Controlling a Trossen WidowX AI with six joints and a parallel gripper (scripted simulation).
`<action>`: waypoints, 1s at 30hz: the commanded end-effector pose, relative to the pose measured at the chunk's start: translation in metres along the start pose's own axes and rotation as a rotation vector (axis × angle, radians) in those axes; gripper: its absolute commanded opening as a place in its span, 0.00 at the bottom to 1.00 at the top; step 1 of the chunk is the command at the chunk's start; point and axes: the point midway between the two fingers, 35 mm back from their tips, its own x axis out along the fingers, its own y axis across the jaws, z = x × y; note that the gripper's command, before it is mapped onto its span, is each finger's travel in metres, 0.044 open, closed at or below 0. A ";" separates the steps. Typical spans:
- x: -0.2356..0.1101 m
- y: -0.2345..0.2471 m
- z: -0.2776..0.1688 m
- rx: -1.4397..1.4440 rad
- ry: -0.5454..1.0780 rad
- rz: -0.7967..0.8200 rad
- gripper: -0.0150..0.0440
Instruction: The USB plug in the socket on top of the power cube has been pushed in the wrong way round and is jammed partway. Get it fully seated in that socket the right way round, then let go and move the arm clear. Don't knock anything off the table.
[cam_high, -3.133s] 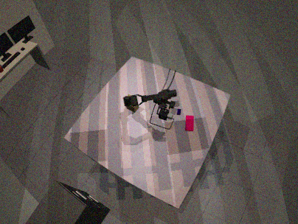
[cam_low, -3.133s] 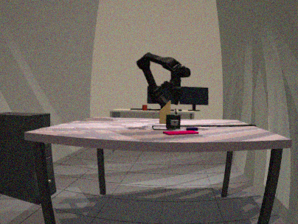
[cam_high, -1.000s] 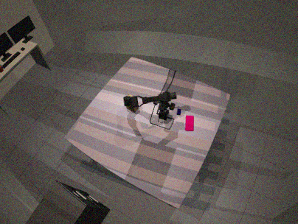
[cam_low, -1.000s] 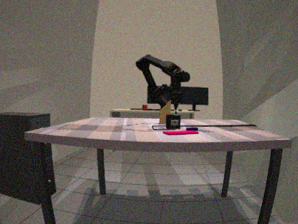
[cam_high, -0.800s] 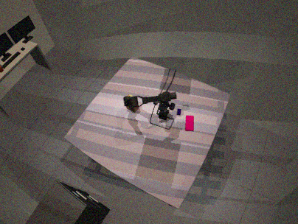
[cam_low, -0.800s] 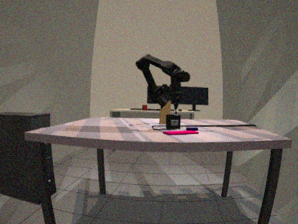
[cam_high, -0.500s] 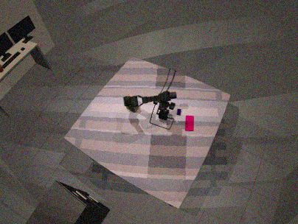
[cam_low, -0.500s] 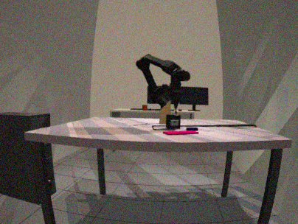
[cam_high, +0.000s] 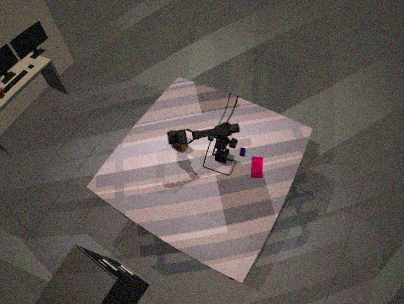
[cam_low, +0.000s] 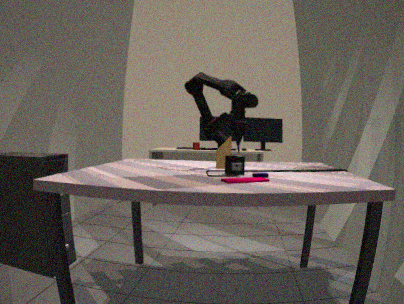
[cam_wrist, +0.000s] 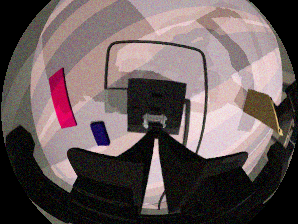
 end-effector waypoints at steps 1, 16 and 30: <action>-0.003 0.000 0.000 0.007 0.006 -0.003 0.25; -0.013 0.000 -0.001 0.007 0.006 -0.003 0.25; -0.012 0.000 0.000 -0.221 0.001 0.000 0.25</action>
